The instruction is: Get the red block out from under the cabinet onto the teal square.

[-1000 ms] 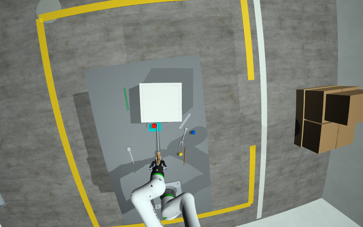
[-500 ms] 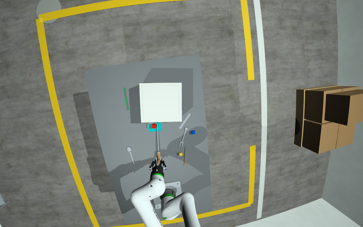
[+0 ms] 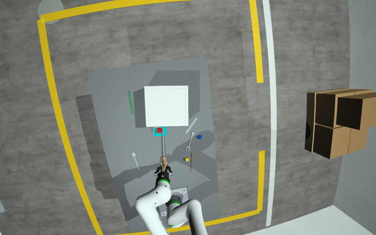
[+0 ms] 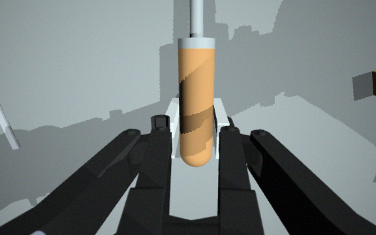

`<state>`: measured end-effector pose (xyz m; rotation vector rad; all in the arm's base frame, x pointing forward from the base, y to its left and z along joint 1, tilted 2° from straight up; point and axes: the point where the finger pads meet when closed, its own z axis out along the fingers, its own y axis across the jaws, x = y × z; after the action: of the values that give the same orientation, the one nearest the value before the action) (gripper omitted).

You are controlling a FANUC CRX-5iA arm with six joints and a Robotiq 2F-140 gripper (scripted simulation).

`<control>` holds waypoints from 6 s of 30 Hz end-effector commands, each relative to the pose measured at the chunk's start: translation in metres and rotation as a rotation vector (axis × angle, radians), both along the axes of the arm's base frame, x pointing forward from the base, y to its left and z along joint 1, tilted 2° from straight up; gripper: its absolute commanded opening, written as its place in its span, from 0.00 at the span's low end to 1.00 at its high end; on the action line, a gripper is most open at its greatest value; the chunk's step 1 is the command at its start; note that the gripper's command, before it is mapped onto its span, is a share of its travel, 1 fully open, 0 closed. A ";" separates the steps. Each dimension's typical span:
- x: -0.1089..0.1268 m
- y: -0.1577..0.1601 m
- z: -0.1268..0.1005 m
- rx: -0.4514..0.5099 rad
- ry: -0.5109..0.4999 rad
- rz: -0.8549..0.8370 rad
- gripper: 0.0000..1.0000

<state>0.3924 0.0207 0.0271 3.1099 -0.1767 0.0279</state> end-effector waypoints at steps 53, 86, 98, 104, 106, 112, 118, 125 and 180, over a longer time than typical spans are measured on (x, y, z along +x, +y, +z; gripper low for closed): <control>0.010 -0.014 0.001 0.000 0.000 0.001 0.00; 0.010 -0.014 0.001 0.000 0.000 0.001 0.34; 0.010 -0.014 0.004 0.000 0.000 0.001 0.34; 0.010 -0.013 0.014 0.000 0.000 0.001 0.34; 0.010 -0.013 0.020 0.000 0.000 0.001 0.34; 0.010 -0.013 0.034 0.000 0.000 0.001 0.34; 0.009 -0.012 0.061 0.000 0.000 0.001 0.34; 0.009 -0.011 0.092 0.000 0.000 0.001 0.34; 0.008 -0.009 0.166 0.000 0.000 0.001 0.34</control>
<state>0.3998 0.0115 0.1925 3.1099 -0.1757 0.0277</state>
